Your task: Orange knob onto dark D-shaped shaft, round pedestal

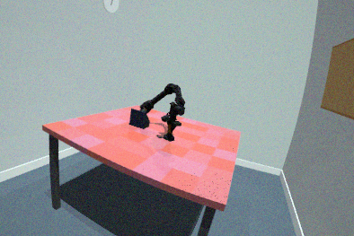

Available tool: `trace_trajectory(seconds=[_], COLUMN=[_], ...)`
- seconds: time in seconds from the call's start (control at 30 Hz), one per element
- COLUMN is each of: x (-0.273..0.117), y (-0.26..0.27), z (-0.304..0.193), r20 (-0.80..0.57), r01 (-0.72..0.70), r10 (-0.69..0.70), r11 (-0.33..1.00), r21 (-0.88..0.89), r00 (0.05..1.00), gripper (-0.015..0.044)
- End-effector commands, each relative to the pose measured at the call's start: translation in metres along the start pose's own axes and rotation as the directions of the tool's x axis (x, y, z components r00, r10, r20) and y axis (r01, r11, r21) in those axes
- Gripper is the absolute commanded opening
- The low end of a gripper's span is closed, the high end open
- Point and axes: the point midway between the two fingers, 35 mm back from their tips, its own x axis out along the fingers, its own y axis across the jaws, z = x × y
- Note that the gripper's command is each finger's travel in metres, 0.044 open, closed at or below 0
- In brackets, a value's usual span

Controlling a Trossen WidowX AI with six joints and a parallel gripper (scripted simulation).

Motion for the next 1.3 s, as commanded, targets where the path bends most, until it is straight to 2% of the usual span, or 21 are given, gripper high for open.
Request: trace_trajectory(seconds=[0.0, 0.5, 1.07, 1.27], x=[0.0035, 0.0106, 0.0106, 0.0081], y=[-0.0005, -0.0007, -0.0007, -0.0003], z=[-0.0005, -0.0001, -0.0001, -0.0001], r20=[-0.004, 0.001, 0.001, 0.001], r01=[-0.001, 0.003, 0.003, 0.003], r10=[0.001, -0.003, -0.003, -0.003], r11=[1.0, 1.0, 1.0, 1.0], r21=[0.003, -0.001, -0.001, -0.001], r00=[1.0, 1.0, 1.0, 1.0], gripper=[0.0, 0.0, 0.044, 0.044])
